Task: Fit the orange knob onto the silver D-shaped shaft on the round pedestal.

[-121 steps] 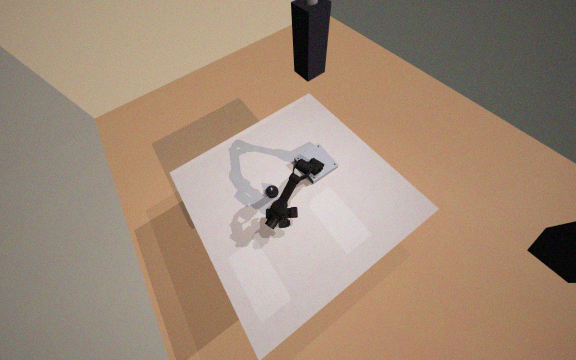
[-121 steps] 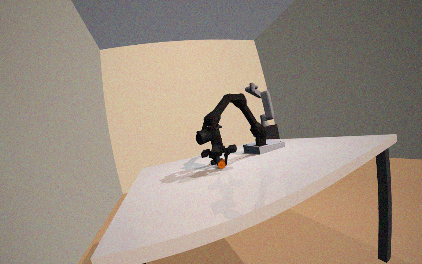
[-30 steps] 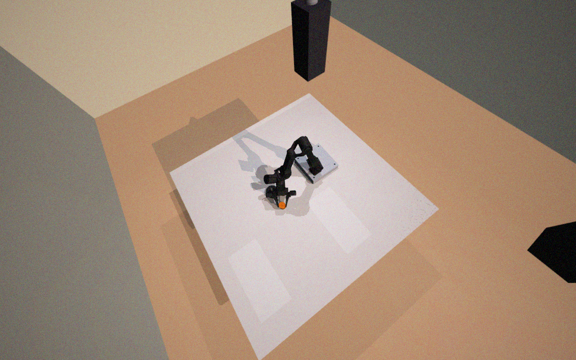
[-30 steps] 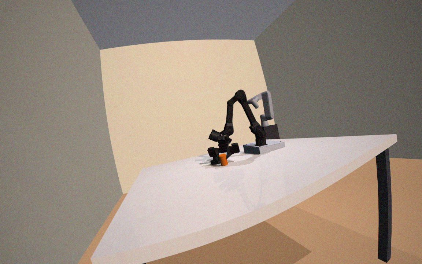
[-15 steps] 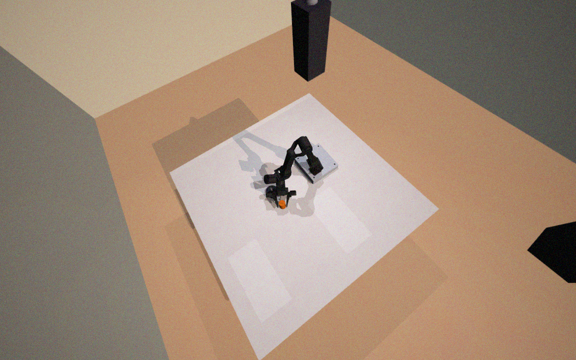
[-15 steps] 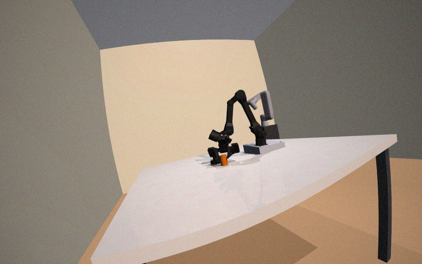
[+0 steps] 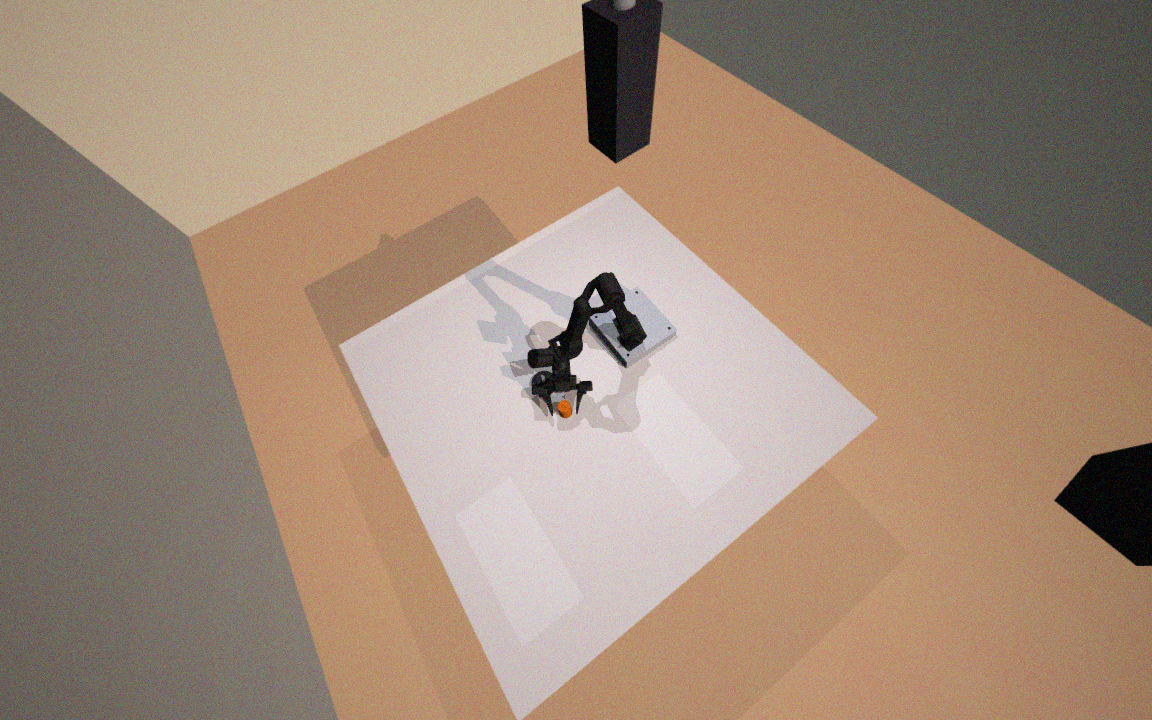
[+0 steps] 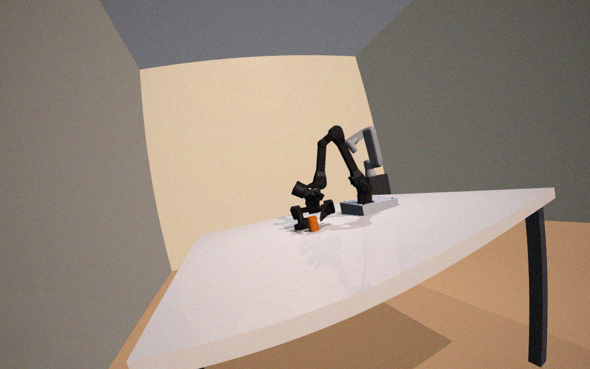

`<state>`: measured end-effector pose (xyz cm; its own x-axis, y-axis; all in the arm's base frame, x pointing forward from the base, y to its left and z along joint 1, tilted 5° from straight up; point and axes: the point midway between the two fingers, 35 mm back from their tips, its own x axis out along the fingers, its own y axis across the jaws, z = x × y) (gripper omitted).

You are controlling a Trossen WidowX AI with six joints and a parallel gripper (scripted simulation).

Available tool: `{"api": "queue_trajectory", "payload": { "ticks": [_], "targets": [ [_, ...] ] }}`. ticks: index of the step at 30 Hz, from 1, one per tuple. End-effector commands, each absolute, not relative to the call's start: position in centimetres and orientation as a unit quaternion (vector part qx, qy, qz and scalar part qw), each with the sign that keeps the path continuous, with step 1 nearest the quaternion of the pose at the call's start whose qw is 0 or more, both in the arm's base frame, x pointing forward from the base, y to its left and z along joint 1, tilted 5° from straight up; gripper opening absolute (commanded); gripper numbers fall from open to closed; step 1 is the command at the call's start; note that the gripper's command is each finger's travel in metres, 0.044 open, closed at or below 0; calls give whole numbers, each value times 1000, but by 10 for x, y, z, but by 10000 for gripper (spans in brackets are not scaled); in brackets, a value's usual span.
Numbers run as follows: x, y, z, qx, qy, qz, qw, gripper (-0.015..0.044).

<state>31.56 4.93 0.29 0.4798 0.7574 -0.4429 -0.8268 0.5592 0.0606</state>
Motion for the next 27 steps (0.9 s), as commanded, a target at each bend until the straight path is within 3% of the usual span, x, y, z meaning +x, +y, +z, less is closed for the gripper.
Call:
{"api": "queue_trajectory", "payload": {
  "ticks": [1, 8, 15, 21, 27],
  "targets": [
    [315, 49, 3, -78, 216, 463, 856, 440],
    [316, 49, 4, -78, 216, 462, 856, 440],
    [320, 44, 76, -81, 215, 462, 857, 440],
    [320, 44, 83, -82, 219, 462, 856, 440],
    [341, 58, 80, -131, 368, 437, 810, 440]
  ]
}}
